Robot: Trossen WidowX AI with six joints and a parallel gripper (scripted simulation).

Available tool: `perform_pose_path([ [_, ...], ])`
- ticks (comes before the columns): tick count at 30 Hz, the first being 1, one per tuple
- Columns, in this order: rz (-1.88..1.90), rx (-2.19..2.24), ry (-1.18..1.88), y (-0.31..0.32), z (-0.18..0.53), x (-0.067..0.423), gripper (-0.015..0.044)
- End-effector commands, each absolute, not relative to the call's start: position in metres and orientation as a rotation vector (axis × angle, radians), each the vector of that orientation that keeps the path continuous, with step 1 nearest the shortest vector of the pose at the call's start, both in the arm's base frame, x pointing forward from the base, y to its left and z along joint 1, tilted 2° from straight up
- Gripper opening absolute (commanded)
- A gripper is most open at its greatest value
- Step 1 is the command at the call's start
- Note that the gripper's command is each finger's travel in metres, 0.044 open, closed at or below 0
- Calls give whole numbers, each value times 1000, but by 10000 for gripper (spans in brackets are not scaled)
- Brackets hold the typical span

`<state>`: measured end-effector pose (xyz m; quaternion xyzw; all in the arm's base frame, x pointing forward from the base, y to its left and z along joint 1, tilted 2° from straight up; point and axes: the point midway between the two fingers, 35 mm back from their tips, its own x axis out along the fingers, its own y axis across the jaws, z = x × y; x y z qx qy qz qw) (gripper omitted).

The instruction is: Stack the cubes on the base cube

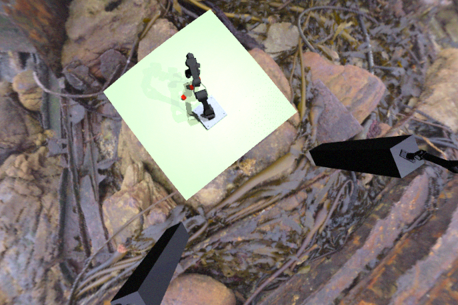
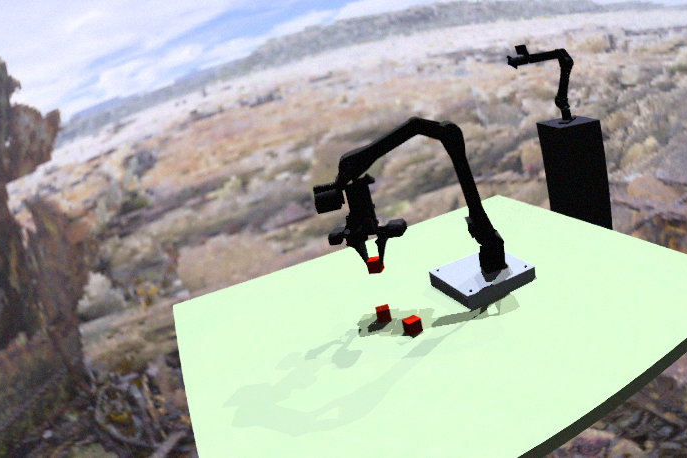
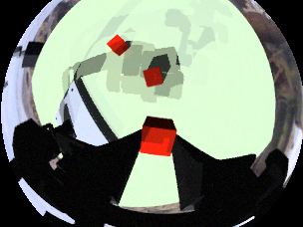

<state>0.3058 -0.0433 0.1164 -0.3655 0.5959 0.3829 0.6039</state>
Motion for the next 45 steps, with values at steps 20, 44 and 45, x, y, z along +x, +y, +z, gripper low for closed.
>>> perform_pose_path([
  [20, 459, -417, 1516, 29, 106, 303, 105],
  [44, 8, 47, 1571, 102, 94, 282, 105],
  [45, -11, 66, 1571, 104, 94, 281, 105],
])
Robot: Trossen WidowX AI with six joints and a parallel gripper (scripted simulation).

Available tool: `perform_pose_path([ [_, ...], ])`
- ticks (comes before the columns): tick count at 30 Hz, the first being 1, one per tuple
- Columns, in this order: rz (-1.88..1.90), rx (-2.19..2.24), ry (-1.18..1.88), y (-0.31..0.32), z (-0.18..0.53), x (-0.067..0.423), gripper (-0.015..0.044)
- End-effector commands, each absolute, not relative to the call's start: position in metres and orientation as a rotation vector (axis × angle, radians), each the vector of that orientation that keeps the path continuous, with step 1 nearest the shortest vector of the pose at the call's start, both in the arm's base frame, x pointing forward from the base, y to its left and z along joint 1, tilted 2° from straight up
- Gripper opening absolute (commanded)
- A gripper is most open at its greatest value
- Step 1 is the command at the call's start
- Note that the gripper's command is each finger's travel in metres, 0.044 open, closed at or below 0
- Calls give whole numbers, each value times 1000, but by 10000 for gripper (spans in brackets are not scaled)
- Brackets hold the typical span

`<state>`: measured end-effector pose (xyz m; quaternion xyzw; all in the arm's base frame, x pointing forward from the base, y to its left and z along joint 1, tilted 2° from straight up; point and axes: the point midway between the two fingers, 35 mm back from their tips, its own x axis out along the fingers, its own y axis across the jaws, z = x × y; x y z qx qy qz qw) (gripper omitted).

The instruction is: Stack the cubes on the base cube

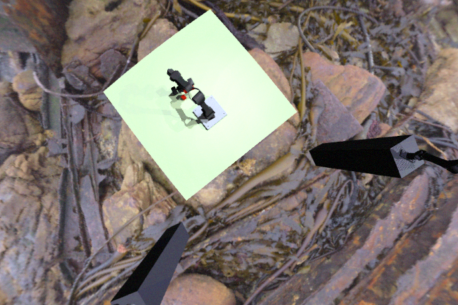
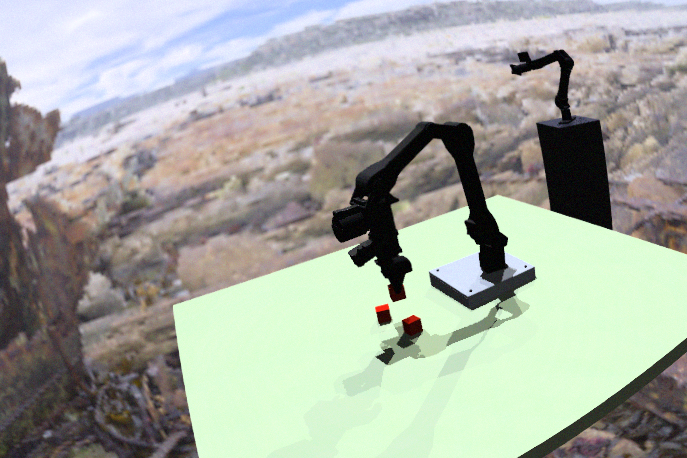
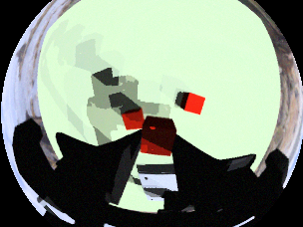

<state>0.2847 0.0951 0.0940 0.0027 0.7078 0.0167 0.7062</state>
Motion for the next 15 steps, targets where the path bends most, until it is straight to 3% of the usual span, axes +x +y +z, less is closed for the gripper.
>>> perform_pose_path([
  [1, -30, 86, 1571, 107, 93, 279, 105],
  [15, -295, 356, 1557, 145, 86, 258, 105],
])
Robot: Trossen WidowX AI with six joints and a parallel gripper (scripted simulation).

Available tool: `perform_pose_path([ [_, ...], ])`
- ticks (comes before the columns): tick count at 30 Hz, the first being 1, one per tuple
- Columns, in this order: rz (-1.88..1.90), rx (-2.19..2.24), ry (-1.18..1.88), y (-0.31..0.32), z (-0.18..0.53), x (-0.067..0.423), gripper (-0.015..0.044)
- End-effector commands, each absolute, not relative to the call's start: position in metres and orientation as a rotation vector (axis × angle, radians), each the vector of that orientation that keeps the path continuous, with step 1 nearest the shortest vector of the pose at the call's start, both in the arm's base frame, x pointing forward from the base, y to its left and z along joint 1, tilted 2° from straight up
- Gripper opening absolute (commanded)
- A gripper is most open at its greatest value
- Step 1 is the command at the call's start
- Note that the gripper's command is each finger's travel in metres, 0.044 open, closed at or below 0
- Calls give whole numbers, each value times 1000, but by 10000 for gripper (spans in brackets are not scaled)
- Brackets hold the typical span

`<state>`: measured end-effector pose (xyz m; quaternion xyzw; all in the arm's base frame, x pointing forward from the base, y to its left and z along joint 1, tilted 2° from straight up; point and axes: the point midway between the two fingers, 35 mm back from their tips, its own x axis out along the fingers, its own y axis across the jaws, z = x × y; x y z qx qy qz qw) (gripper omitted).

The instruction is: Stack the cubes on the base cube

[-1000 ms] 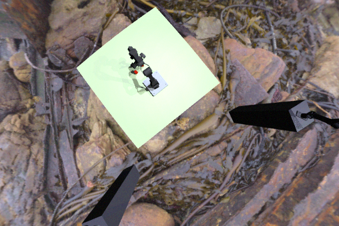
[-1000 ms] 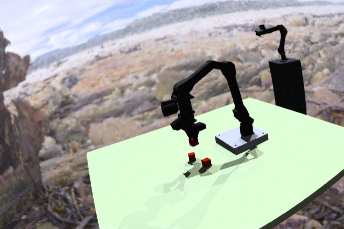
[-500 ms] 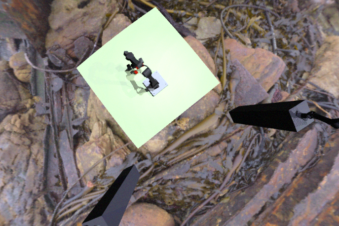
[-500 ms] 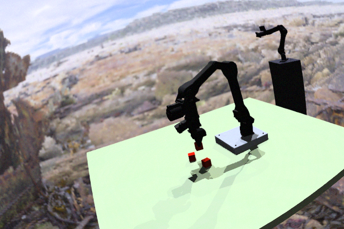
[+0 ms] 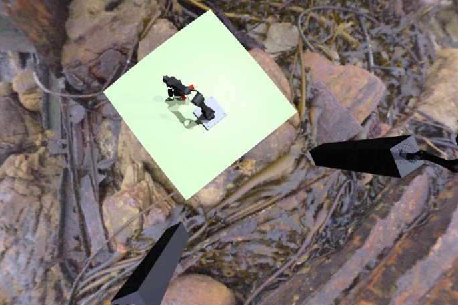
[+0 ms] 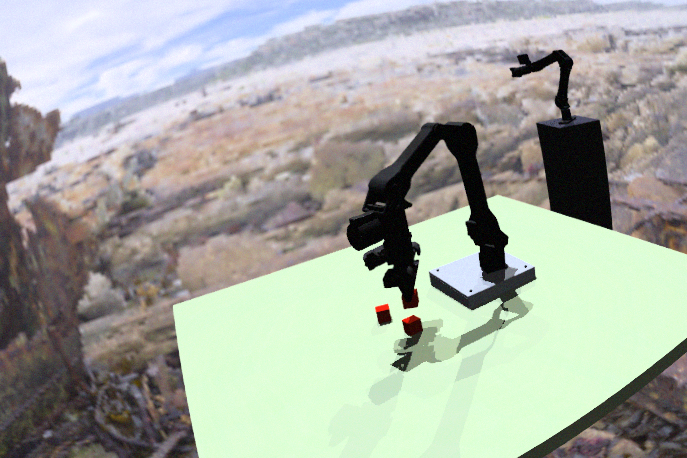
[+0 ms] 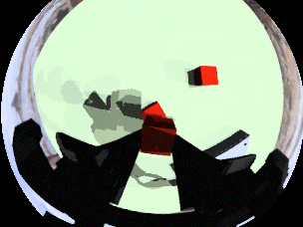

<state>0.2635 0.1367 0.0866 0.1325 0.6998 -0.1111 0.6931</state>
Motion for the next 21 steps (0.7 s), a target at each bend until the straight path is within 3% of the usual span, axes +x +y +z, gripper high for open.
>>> perform_pose_path([
  [1, -314, 375, 1555, 148, 86, 256, 105],
  [21, -344, 405, 1551, 152, 78, 254, 105],
])
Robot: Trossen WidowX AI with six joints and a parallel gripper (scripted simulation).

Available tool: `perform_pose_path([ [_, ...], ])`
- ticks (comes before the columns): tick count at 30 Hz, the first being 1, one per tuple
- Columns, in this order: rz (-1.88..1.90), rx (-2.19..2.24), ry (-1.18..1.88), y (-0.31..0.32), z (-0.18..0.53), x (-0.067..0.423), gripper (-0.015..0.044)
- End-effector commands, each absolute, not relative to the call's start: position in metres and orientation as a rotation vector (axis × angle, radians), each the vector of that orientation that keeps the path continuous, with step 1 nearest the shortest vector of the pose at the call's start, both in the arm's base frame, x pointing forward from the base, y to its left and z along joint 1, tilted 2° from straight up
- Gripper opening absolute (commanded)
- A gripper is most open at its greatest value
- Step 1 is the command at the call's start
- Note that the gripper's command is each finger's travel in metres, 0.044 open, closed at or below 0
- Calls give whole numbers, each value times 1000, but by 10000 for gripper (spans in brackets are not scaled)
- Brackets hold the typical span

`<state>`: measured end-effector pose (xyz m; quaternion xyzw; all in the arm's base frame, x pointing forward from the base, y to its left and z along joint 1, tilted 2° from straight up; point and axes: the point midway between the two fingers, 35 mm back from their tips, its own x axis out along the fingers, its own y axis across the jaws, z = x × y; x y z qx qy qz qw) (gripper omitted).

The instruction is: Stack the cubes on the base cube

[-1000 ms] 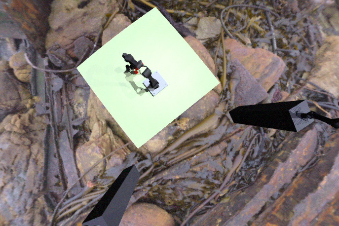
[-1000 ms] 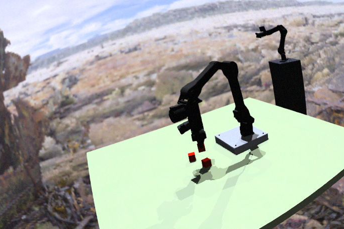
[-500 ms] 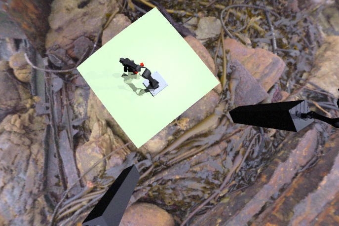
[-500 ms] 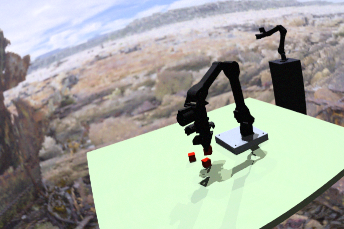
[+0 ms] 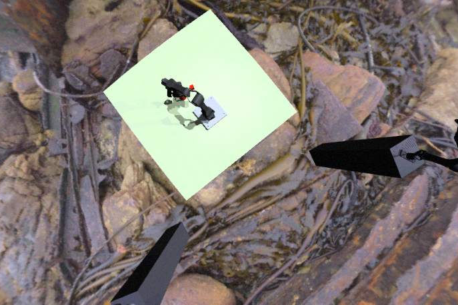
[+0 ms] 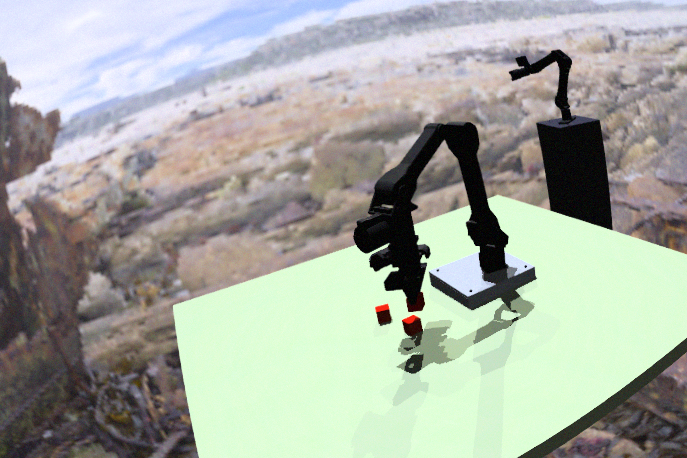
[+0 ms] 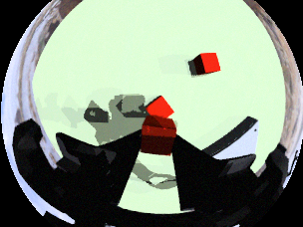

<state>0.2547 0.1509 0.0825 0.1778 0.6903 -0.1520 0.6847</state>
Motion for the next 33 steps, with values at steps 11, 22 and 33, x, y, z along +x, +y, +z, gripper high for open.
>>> perform_pose_path([
  [11, -348, 409, 1550, 151, 58, 254, 105],
  [22, -348, 409, 1550, 151, 58, 254, 105],
  [33, -343, 404, 1551, 151, 56, 254, 105],
])
